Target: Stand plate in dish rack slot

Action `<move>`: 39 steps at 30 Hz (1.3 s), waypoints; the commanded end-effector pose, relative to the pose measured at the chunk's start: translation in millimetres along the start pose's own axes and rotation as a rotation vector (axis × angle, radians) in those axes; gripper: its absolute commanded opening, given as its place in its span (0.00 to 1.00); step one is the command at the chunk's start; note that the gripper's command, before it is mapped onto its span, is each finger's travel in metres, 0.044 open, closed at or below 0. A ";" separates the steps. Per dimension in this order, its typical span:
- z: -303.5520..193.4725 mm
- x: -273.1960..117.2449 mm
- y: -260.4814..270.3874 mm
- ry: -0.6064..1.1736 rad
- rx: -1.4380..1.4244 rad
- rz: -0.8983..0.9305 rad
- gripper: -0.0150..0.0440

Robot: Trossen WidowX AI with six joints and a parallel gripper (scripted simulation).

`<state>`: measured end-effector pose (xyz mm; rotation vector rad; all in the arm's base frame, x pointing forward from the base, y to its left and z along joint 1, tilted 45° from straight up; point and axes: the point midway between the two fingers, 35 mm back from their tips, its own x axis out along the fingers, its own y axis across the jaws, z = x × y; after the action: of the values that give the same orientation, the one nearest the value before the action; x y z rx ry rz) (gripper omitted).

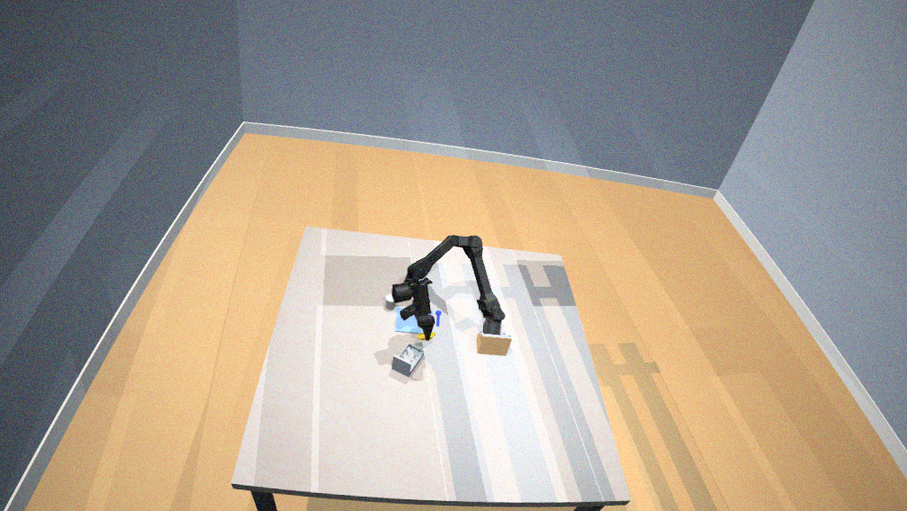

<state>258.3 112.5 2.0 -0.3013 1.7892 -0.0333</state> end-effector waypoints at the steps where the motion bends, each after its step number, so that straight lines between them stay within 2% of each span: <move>1: 0.5 7.0 -2.6 -0.009 -0.081 0.082 0.25; 19: 7.3 28.0 -15.1 -0.190 -0.423 0.369 0.25; 39: 10.7 34.9 -33.7 -0.603 -0.800 0.504 0.25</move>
<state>268.0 76.6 -28.7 -0.3349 1.2486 0.9864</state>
